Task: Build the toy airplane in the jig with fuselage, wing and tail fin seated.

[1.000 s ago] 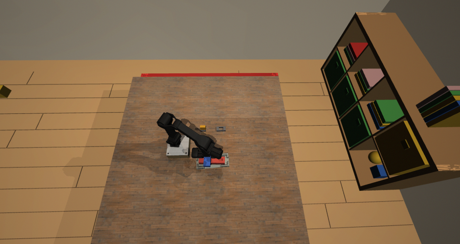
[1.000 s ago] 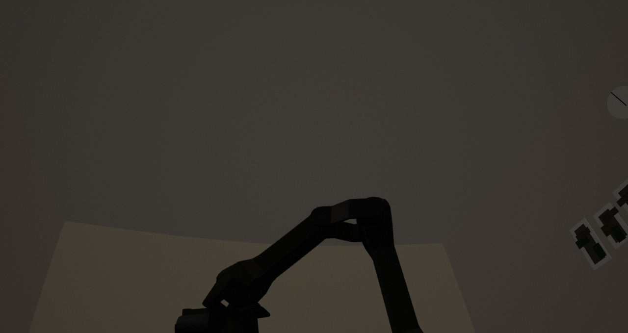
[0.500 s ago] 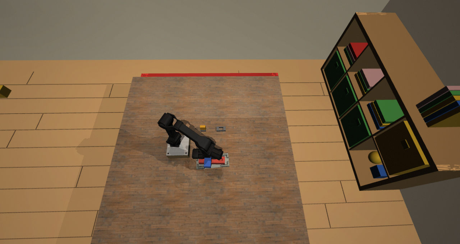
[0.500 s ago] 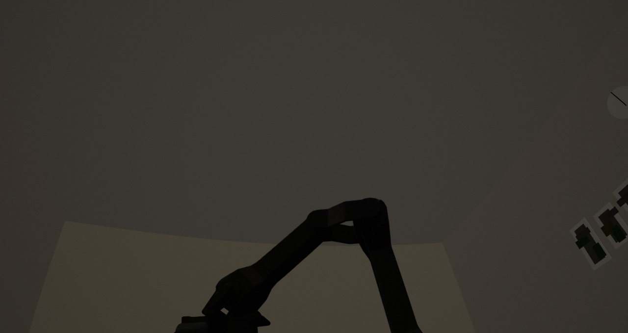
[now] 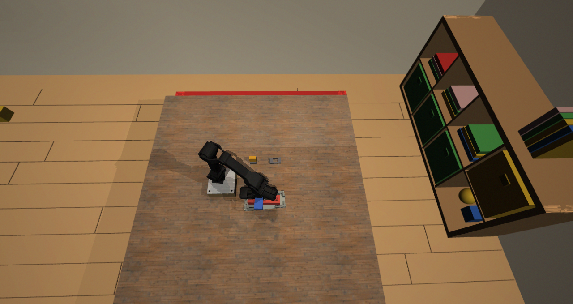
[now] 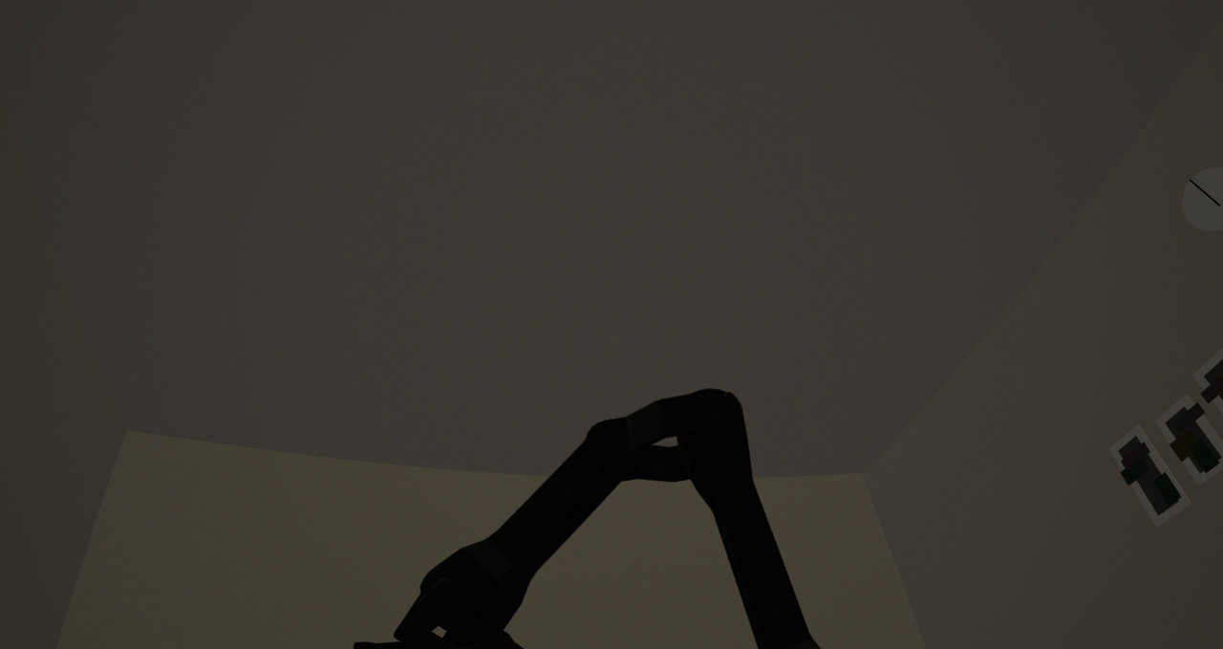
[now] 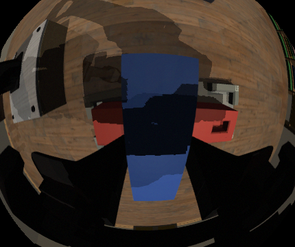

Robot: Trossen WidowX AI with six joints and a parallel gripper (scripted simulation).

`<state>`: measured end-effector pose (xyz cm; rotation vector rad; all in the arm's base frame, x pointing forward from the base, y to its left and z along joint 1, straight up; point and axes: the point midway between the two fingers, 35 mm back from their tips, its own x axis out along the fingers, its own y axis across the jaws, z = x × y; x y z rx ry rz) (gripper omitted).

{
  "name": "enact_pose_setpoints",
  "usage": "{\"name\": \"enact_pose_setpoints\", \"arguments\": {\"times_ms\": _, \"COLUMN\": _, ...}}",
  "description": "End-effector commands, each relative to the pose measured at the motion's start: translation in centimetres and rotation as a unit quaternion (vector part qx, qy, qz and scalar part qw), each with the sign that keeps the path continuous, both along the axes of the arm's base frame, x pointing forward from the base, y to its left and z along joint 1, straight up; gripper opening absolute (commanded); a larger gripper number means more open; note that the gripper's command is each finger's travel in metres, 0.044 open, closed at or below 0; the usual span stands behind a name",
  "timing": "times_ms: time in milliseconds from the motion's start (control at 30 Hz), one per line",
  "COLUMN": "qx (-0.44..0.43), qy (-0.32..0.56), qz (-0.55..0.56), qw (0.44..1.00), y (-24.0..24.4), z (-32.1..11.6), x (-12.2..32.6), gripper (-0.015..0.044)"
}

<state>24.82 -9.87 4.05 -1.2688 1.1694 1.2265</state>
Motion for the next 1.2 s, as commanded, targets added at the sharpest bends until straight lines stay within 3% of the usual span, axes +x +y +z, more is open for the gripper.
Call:
{"name": "enact_pose_setpoints", "arguments": {"times_ms": 0, "qx": 0.000, "qy": 0.003, "qz": 0.003, "qw": 1.000, "y": 0.0, "z": -0.3, "x": -0.2, "gripper": 0.0195}}
{"name": "enact_pose_setpoints", "arguments": {"times_ms": 200, "qx": 0.000, "qy": 0.001, "qz": 0.000, "qw": 1.000, "y": 0.0, "z": -0.1, "x": 0.0, "gripper": 0.0161}}
{"name": "enact_pose_setpoints", "arguments": {"times_ms": 367, "qx": 0.000, "qy": 0.001, "qz": 0.000, "qw": 1.000, "y": 0.0, "z": -0.1, "x": 0.0, "gripper": 0.0030}}
{"name": "enact_pose_setpoints", "arguments": {"times_ms": 867, "qx": 0.000, "qy": 0.001, "qz": 0.000, "qw": 1.000, "y": 0.0, "z": -0.1, "x": 0.0, "gripper": 0.0424}}
{"name": "enact_pose_setpoints", "arguments": {"times_ms": 1100, "qx": 0.000, "qy": 0.000, "qz": 0.000, "qw": 1.000, "y": 0.0, "z": 0.1, "x": 0.0, "gripper": 0.0440}}
{"name": "enact_pose_setpoints", "arguments": {"times_ms": 1167, "qx": 0.001, "qy": 0.000, "qz": 0.001, "qw": 1.000, "y": -0.1, "z": 1.9, "x": 0.2, "gripper": 0.0440}}
